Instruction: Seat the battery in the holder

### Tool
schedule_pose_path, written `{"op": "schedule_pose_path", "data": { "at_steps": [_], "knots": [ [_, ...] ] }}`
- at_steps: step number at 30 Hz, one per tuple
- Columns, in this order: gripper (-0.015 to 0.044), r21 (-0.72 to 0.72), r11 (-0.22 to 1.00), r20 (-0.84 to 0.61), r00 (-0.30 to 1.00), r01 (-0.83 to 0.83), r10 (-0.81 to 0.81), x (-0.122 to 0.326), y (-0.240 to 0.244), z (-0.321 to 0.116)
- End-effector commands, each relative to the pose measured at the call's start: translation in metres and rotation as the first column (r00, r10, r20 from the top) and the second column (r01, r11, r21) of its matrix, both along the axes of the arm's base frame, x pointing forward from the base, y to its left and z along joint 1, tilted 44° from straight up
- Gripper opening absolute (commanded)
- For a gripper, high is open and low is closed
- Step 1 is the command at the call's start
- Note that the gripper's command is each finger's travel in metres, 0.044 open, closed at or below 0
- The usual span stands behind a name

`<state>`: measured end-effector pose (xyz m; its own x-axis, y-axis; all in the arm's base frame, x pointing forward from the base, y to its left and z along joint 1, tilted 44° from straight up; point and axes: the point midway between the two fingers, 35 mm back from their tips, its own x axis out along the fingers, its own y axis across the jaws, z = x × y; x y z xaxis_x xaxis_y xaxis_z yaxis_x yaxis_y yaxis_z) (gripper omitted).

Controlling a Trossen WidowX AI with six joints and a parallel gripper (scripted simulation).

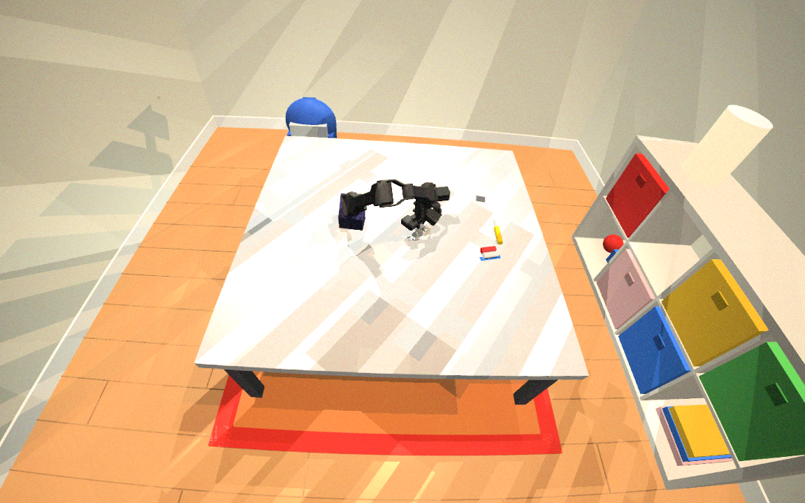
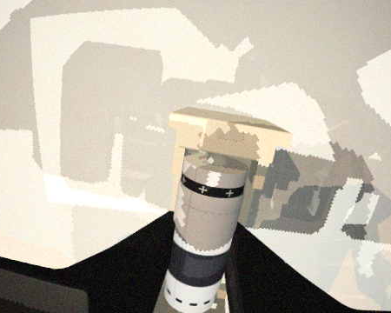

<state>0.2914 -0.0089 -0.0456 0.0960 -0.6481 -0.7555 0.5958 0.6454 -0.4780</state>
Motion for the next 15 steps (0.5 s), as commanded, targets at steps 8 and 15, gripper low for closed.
{"op": "schedule_pose_path", "data": {
  "at_steps": [8, 15],
  "knots": [
    [0.0079, 0.006, 1.000, -0.008, 1.000, -0.004, 0.004, 0.0083, -0.0052, 0.0062],
    [0.0079, 0.009, 1.000, -0.007, 1.000, -0.004, 0.004, 0.0085, -0.0053, 0.0062]
  ]
}}
